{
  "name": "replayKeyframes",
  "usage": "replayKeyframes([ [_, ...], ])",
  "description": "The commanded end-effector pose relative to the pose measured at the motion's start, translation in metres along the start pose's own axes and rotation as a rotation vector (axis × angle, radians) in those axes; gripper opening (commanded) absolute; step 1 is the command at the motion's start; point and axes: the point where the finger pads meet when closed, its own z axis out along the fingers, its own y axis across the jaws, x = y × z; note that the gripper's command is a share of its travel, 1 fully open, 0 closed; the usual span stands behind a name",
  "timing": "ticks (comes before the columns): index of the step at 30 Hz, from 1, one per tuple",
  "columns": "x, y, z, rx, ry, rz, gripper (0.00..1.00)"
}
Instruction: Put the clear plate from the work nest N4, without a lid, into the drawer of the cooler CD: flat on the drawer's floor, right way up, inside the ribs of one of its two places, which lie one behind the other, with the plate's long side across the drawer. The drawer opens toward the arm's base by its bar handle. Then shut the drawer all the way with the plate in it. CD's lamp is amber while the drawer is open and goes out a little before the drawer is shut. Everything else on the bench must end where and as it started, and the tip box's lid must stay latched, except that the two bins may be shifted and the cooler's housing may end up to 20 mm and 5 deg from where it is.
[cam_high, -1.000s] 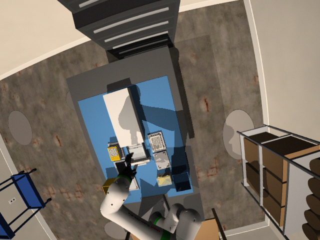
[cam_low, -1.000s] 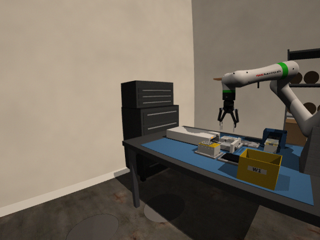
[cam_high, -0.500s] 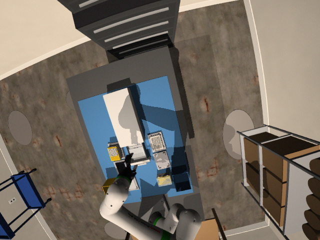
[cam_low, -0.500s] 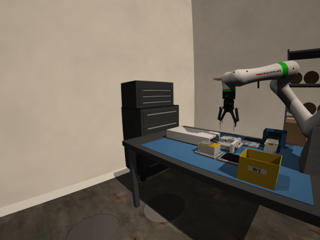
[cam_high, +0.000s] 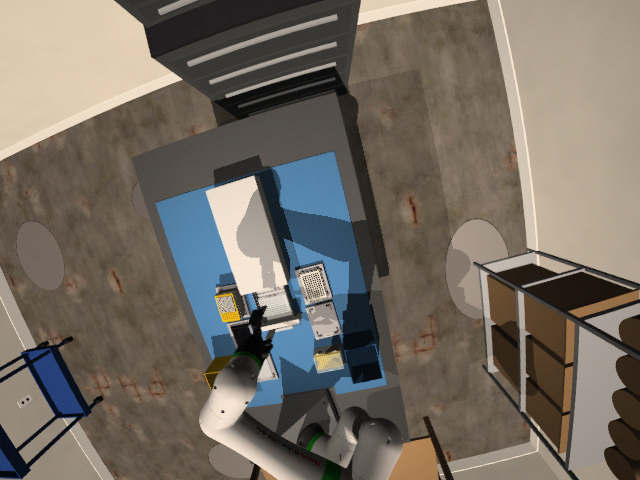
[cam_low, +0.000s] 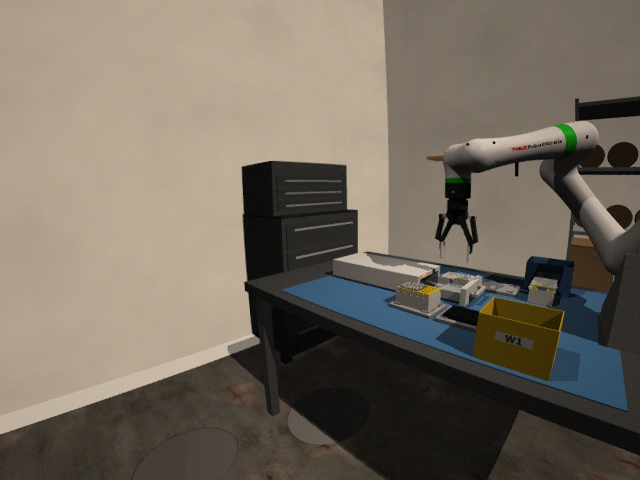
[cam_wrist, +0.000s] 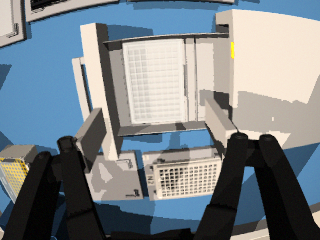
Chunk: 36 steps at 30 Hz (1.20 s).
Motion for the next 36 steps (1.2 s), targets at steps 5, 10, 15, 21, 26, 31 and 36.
replayKeyframes([
  [5, 0.0, 0.0, 0.0, 0.0, 0.0, 0.0, 0.66],
  [10, 0.0, 0.0, 0.0, 0.0, 0.0, 0.0, 0.66],
  [15, 0.0, -0.003, 0.001, 0.0, 0.0, 0.0, 0.66],
  [21, 0.0, -0.019, 0.004, 0.0, 0.0, 0.0, 0.64],
  [26, 0.0, -0.038, 0.009, 0.0, 0.0, 0.0, 0.62],
  [31, 0.0, -0.058, 0.014, 0.0, 0.0, 0.0, 0.59],
  [36, 0.0, -0.073, 0.017, 0.0, 0.0, 0.0, 0.57],
])
